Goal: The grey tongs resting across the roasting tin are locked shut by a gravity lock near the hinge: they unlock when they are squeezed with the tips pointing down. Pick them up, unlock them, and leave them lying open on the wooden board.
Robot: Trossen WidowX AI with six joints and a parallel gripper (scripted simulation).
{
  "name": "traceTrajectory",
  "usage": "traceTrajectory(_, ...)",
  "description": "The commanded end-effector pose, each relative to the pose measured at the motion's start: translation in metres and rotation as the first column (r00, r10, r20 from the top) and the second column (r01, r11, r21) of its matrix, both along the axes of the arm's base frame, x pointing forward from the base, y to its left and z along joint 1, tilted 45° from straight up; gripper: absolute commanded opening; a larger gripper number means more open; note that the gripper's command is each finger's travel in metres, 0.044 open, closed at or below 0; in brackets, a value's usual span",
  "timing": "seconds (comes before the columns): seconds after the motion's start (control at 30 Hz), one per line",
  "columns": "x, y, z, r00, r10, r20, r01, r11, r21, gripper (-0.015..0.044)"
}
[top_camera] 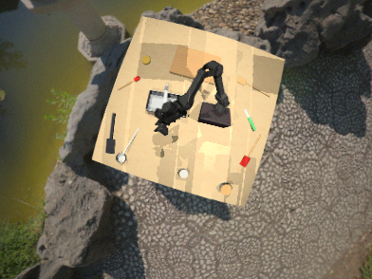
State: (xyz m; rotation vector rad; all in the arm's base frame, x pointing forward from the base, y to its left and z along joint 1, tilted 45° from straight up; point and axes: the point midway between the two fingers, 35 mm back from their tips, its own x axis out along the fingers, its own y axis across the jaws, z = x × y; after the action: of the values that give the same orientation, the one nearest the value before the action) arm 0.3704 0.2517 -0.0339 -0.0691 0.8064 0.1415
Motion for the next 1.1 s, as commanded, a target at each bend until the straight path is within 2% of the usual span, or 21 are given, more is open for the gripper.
traceTrajectory(0.0,0.011,-0.077,0.013,0.894,-0.449,-0.008,0.447,0.889,0.095,0.026)
traceTrajectory(0.23,0.009,-0.16,0.034,0.558,-0.83,0.017,0.802,0.545,0.244,0.026)
traceTrajectory(0.33,0.003,-0.195,0.045,0.373,-0.927,0.031,0.874,0.362,0.325,0.026)
traceTrajectory(0.47,-0.008,-0.234,0.059,0.141,-0.989,0.043,0.889,0.145,0.434,0.026)
traceTrajectory(0.53,-0.01,-0.239,0.061,0.109,-0.993,0.044,0.885,0.117,0.45,0.026)
traceTrajectory(1.07,-0.007,-0.237,0.057,0.113,-0.993,0.043,0.885,0.12,0.45,0.026)
